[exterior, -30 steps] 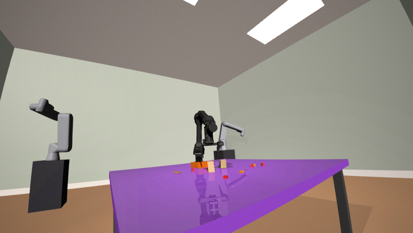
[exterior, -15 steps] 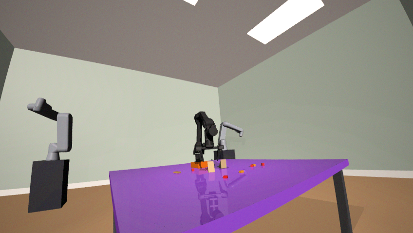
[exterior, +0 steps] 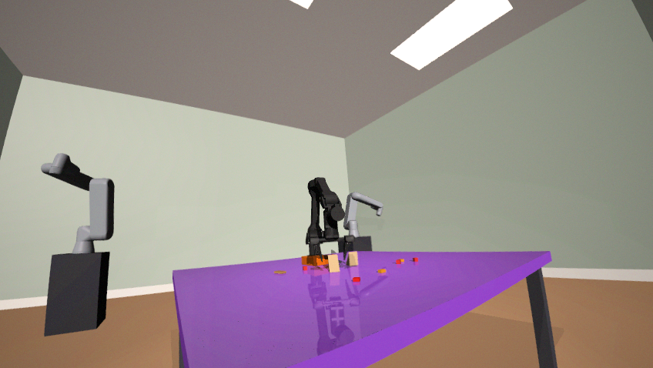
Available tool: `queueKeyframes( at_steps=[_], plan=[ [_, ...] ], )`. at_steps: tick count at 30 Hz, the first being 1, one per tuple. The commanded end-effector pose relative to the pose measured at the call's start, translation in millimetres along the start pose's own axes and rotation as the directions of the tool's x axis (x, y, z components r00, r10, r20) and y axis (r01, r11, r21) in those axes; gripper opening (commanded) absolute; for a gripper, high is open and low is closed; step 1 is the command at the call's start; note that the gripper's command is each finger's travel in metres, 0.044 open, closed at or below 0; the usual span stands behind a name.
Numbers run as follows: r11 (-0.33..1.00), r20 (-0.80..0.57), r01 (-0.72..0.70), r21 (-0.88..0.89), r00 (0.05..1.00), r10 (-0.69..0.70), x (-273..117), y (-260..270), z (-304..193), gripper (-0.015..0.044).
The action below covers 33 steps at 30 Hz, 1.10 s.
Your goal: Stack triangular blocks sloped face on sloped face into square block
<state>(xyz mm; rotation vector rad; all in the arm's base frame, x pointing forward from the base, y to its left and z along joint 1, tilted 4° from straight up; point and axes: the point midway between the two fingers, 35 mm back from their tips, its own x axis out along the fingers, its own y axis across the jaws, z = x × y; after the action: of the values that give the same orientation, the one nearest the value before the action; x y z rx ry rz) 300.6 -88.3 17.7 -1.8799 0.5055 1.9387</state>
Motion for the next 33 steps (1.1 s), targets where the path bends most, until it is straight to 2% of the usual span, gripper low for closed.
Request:
queueKeyframes(
  at_steps=[1,18,27,33],
  plan=[
    [1.000,0.008,0.001,-0.004,1.000,-0.001,8.6,0.3,1.5,0.0440],
    [1.000,0.009,0.001,-0.006,1.000,-0.001,33.4,1.5,2.4,0.0440],
    [1.000,0.009,0.001,-0.006,1.000,-0.001,33.4,1.5,2.4,0.0204],
    [1.000,0.009,0.001,-0.006,1.000,-0.001,33.4,1.5,2.4,0.0164]
  ],
)
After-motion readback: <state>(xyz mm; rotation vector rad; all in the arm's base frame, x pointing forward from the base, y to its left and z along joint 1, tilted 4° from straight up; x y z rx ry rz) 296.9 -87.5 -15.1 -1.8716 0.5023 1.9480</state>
